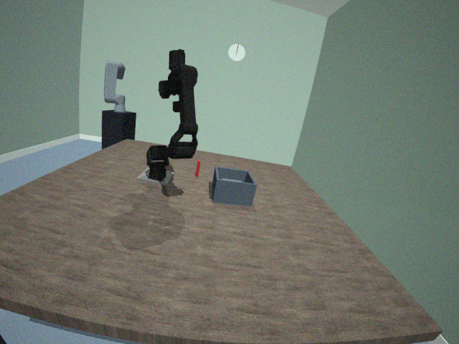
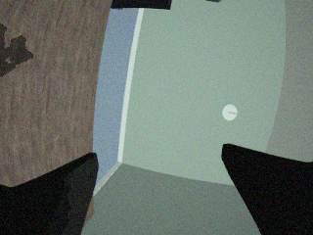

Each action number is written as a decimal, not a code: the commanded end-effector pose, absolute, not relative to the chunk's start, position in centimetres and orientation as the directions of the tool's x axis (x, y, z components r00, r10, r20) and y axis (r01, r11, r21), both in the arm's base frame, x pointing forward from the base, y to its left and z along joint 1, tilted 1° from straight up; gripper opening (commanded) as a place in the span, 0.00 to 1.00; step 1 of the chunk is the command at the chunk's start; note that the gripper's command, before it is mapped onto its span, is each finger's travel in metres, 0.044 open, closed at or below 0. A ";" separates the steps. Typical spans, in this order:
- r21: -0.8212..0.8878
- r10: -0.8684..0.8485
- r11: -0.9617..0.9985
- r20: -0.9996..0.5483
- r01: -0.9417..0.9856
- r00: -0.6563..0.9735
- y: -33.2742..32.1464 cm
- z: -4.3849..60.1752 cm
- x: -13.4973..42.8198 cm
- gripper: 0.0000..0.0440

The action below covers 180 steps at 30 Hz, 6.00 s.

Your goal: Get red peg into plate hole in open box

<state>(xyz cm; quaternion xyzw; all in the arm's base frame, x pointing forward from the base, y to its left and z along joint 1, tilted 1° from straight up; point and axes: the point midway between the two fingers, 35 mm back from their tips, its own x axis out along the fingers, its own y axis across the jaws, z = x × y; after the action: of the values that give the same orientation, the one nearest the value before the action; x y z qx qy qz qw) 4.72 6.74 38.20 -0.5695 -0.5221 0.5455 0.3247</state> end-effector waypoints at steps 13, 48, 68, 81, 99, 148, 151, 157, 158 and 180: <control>-0.953 0.972 -0.234 -0.227 -0.192 -0.058 7.4 40.2 3.2 1.00; -0.319 0.768 0.115 -0.572 -0.941 0.288 14.6 32.4 4.8 1.00; 0.087 0.575 0.604 -0.736 -0.792 0.358 15.6 26.8 8.6 1.00; 0.254 0.441 0.847 -0.825 -0.466 0.352 15.1 23.0 10.9 1.00; 0.308 0.262 0.942 -0.923 0.136 0.281 13.6 17.0 13.5 1.00; 0.268 0.239 0.546 -0.958 0.794 0.158 14.2 5.6 16.6 0.00; 0.290 0.229 0.564 -0.955 0.773 0.191 14.0 6.6 17.2 0.00; 0.327 0.206 0.600 -0.945 0.730 0.254 13.3 9.0 18.4 0.02; 0.333 0.202 0.604 -0.943 0.724 0.266 13.1 9.4 18.7 0.02; 0.393 0.063 0.568 -0.897 0.723 0.438 7.3 16.7 25.6 0.00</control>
<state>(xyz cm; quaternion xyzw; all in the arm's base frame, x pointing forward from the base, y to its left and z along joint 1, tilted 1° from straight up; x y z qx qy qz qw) 24.73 8.44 16.47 -0.4085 -0.4906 0.2090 -0.7408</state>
